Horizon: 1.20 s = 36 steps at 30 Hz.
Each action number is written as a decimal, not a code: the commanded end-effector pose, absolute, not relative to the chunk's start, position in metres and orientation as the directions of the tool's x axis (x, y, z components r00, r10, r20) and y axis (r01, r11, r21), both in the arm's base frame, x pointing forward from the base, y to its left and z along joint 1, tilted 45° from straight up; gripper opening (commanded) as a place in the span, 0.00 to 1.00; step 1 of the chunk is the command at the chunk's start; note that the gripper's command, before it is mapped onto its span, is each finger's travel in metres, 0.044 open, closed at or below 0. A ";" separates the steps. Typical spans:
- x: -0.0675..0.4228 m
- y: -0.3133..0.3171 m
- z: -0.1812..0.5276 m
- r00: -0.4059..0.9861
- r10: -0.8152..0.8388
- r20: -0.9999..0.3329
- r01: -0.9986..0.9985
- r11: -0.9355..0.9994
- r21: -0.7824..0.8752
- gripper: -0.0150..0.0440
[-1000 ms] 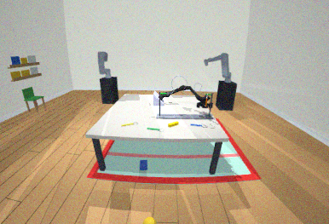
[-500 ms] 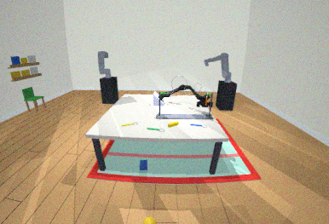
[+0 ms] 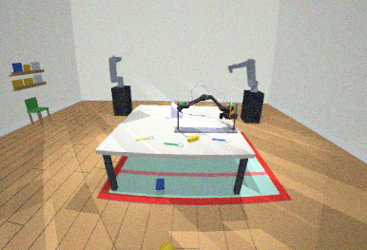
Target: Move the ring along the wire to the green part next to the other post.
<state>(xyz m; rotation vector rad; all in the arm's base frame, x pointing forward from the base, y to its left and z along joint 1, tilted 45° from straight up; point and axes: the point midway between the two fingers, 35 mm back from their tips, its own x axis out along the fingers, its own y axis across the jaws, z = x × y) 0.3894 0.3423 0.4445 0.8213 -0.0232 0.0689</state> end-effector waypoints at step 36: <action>0.363 0.326 0.432 0.970 0.218 -0.109 -0.072 0.683 0.727 0.00</action>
